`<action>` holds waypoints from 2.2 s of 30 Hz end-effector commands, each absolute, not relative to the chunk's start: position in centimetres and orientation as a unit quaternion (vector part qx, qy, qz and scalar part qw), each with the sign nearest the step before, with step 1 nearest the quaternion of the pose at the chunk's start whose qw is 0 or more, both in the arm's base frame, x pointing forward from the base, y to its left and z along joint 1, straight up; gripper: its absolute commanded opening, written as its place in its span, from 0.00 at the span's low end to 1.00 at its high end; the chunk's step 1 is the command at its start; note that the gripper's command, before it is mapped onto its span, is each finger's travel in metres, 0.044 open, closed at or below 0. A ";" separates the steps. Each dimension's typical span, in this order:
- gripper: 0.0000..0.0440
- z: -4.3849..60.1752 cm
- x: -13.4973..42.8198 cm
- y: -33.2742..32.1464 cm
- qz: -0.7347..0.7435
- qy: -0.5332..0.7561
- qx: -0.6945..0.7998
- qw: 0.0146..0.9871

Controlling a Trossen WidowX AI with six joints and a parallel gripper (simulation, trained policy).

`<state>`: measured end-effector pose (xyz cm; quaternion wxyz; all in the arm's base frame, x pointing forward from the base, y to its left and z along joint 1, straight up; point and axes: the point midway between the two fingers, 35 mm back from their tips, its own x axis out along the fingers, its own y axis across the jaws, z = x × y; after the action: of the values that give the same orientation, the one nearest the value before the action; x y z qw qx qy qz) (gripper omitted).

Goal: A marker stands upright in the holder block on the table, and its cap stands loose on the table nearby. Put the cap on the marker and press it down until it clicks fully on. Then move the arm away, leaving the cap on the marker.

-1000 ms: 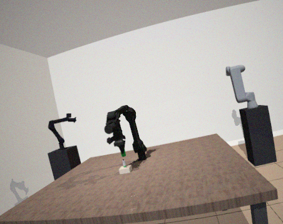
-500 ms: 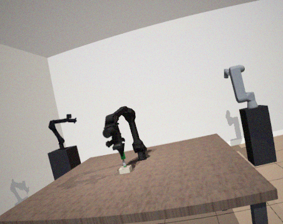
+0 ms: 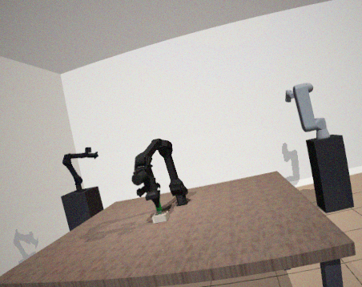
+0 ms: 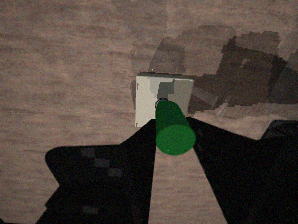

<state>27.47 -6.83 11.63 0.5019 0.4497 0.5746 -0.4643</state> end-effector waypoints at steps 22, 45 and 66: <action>0.11 8.3 26.6 -7.2 -0.454 0.601 0.420 0.506; 0.17 8.1 26.5 -7.5 -0.452 0.603 0.411 0.513; 0.22 8.0 26.5 -7.5 -0.451 0.604 0.409 0.514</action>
<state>27.38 -7.03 9.63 0.5293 0.4260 0.5916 -0.4340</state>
